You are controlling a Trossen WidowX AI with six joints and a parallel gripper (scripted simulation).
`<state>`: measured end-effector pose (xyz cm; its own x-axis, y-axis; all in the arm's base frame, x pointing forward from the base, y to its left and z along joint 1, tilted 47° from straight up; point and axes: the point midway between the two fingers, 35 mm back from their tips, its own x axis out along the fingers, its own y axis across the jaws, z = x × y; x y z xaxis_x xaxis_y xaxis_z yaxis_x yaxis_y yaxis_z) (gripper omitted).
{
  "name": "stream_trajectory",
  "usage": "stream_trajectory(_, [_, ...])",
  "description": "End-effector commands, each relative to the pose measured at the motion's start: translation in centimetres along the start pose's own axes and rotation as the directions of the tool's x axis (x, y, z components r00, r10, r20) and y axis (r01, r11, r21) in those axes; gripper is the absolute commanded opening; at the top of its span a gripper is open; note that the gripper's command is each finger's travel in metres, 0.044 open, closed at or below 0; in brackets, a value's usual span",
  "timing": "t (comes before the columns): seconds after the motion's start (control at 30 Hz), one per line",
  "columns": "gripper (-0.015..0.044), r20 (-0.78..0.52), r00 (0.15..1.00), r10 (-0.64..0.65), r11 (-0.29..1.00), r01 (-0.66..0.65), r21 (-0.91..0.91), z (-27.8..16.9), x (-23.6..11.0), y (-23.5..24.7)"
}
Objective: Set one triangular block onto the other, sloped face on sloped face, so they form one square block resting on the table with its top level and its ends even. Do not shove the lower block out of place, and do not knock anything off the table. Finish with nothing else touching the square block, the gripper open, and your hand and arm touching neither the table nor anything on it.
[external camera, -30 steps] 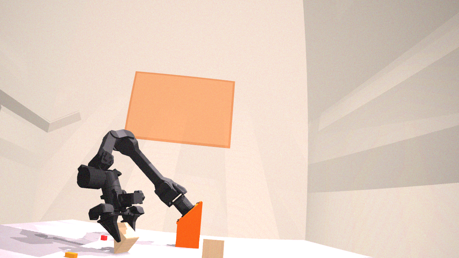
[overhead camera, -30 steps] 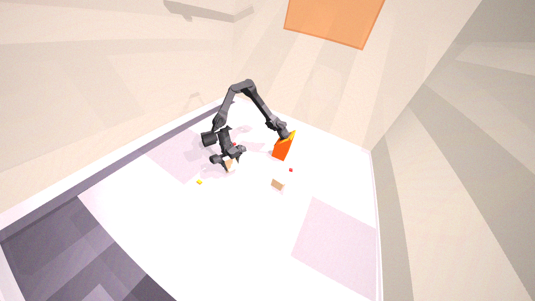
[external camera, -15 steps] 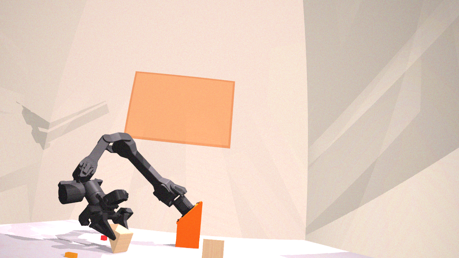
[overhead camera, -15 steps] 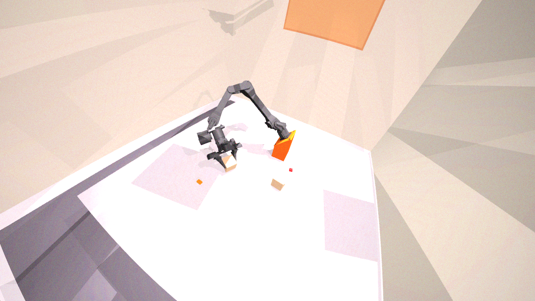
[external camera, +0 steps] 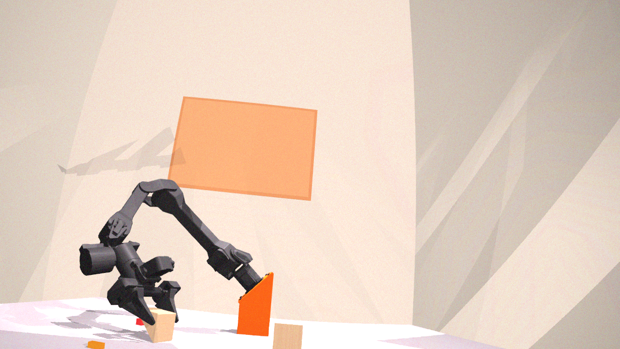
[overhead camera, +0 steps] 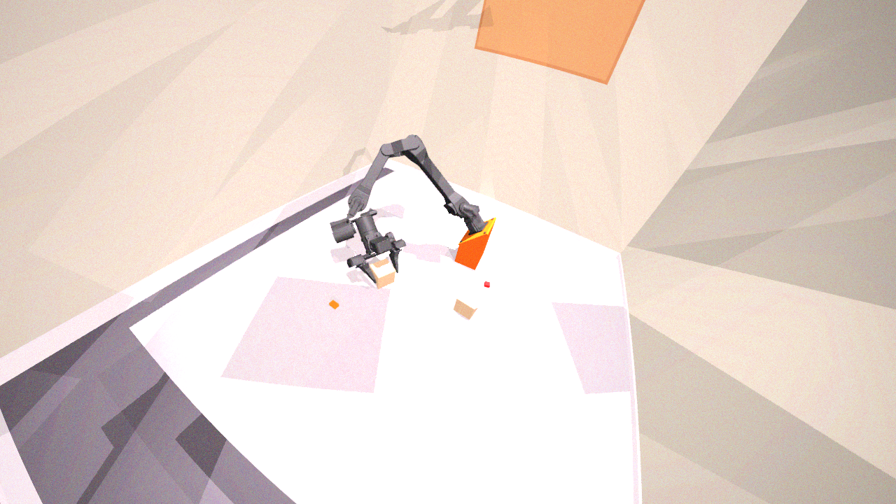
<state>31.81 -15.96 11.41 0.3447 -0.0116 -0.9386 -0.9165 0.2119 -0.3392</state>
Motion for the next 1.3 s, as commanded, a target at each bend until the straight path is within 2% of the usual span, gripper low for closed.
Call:
stream_trajectory(0.0, [0.0440, -0.005, 1.000, -0.001, 1.000, 0.001, 0.006, 0.0, 0.0, 0.0])
stream_trajectory(0.3, [0.0440, -0.004, 1.000, -0.001, 1.000, 0.001, 0.006, 0.2, -0.2, 0.0])
stream_trajectory(0.37, [0.0440, -0.003, 1.000, 0.000, 1.000, 0.000, 0.005, 1.6, -1.4, -0.2])
stream_trajectory(0.5, [0.0440, 0.004, 1.000, 0.000, 1.000, 0.000, 0.002, 6.5, -6.0, -0.1])
stream_trajectory(0.57, [0.0440, 0.005, 1.000, -0.001, 1.000, 0.001, 0.002, 7.3, -6.8, 0.1])
stream_trajectory(0.7, [0.0440, 0.005, 1.000, 0.003, 1.000, -0.003, -0.008, 7.2, -6.1, -0.1])
stream_trajectory(0.77, [0.0440, -0.094, 0.990, 0.107, 0.993, -0.101, 0.064, 6.9, -4.6, 0.9])
stream_trajectory(0.87, [0.0440, -0.353, 0.887, 0.296, 0.950, -0.234, 0.207, 6.0, -2.1, 2.9])
stream_trajectory(0.97, [0.0440, -0.621, 0.700, 0.353, 0.935, -0.230, 0.271, 5.3, -1.1, 3.7])
stream_trajectory(1.03, [0.0440, -0.777, 0.552, 0.301, 0.954, -0.177, 0.243, 5.4, -0.8, 3.4])
stream_trajectory(1.13, [0.0440, -0.936, 0.339, 0.095, 0.994, -0.074, 0.074, 6.6, -0.4, 1.5])
stream_trajectory(1.2, [0.0440, -0.964, 0.263, -0.028, 0.999, -0.032, -0.038, 7.7, -0.2, 0.5])
stream_trajectory(1.27, [0.0440, -0.966, 0.255, -0.045, 0.998, -0.027, -0.053, 7.9, -0.1, 0.3])
